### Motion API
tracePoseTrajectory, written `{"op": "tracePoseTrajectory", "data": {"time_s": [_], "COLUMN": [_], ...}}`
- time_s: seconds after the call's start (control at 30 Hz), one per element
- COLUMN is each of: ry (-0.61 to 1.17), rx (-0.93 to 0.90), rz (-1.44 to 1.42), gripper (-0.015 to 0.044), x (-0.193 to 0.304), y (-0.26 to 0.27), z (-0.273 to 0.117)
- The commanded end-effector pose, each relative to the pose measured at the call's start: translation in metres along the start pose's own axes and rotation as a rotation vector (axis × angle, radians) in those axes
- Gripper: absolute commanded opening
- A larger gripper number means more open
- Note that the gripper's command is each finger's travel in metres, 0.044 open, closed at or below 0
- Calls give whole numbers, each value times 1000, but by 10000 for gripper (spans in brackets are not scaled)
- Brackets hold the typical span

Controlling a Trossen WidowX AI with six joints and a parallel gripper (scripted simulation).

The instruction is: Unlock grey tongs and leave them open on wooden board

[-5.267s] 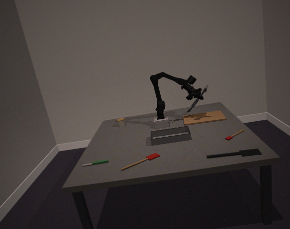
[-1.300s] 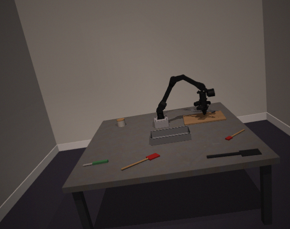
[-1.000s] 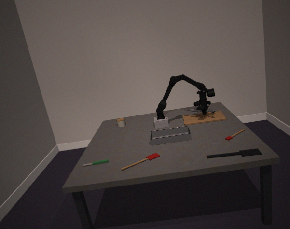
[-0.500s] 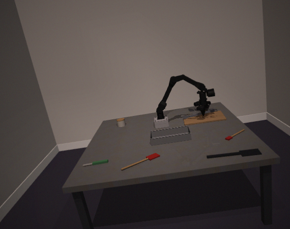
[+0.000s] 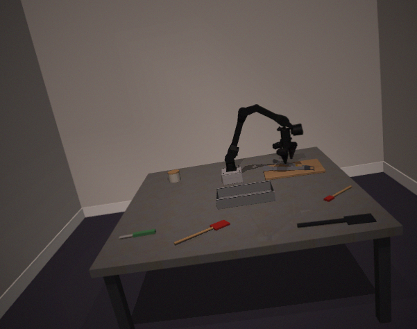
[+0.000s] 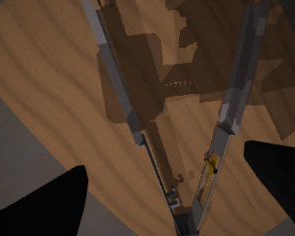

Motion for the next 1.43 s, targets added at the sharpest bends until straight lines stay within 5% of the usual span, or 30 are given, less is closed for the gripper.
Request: {"op": "tracePoseTrajectory", "data": {"time_s": [0.0,0.27,0.5,0.77,1.4], "ry": [0,-6,-6,1,1], "rx": [3,1,1,1,1], "rz": [0,-5,-5,-3,-3], "gripper": [440,440,440,440,440], "x": [-35,-101,-101,-101,-101], "y": [19,57,57,57,57], "z": [-27,-53,-55,-103,-103]}}
Point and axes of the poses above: the point midway between the two fingers, 35 mm back from their tips, its own z axis out along the fingers, its own y axis across the jaws, x = y × z, the point moved 4 cm from there along -z, back along the fingers, and after that the axes turned 1 degree about -z, right-handed, at the moved point
